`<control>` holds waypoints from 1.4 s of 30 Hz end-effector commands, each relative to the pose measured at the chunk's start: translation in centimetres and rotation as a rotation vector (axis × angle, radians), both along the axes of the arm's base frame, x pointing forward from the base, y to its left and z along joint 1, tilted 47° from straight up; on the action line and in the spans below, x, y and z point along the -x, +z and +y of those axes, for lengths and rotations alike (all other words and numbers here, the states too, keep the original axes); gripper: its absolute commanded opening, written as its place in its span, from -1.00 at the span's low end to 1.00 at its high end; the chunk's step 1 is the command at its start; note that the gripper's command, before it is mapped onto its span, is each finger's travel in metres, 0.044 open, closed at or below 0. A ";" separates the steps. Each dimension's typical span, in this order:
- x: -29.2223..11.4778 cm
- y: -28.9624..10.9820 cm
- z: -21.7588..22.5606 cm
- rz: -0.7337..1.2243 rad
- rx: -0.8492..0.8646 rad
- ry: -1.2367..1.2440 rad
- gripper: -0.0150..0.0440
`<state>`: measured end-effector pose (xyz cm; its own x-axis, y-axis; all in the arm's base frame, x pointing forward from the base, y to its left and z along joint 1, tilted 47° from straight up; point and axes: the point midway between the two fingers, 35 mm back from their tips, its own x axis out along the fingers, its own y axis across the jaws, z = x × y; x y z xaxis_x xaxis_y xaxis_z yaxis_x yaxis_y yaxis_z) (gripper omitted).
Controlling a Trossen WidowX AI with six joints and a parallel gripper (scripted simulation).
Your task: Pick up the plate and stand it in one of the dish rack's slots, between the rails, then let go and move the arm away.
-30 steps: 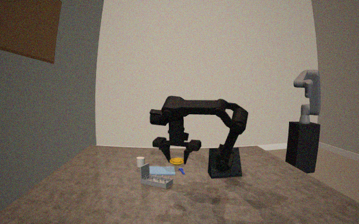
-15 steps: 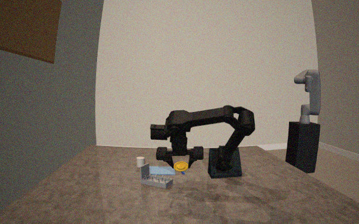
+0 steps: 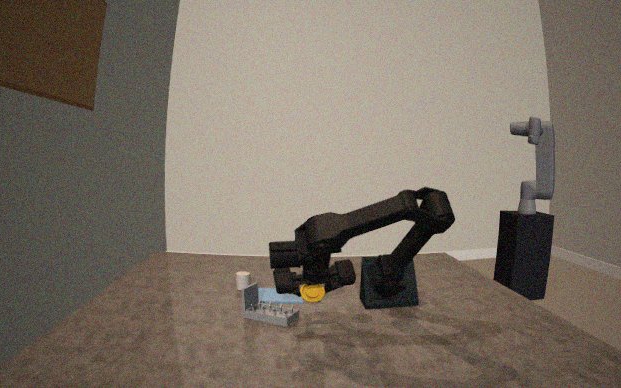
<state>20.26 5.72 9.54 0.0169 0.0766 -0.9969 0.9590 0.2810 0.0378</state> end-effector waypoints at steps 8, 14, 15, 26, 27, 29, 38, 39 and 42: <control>-0.3 -0.8 0.4 -0.194 0.167 0.129 -0.49; -0.5 -0.9 0.9 -0.304 0.237 0.184 -0.49; -0.6 -0.9 0.9 -0.323 0.248 0.193 -0.49; -1.0 -0.5 1.9 -0.540 0.344 0.265 -0.49; -1.0 -0.4 2.0 -0.560 0.351 0.270 -0.49; -1.0 -0.3 2.2 -0.601 0.363 0.279 -0.49; -0.9 0.5 3.2 -0.785 0.404 0.303 -0.49; -0.8 0.6 3.3 -0.805 0.407 0.304 -0.49; -0.7 1.0 3.6 -0.867 0.414 0.305 -0.49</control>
<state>21.20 9.08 10.17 0.7370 -0.1591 -0.6569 0.5778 0.6526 0.4902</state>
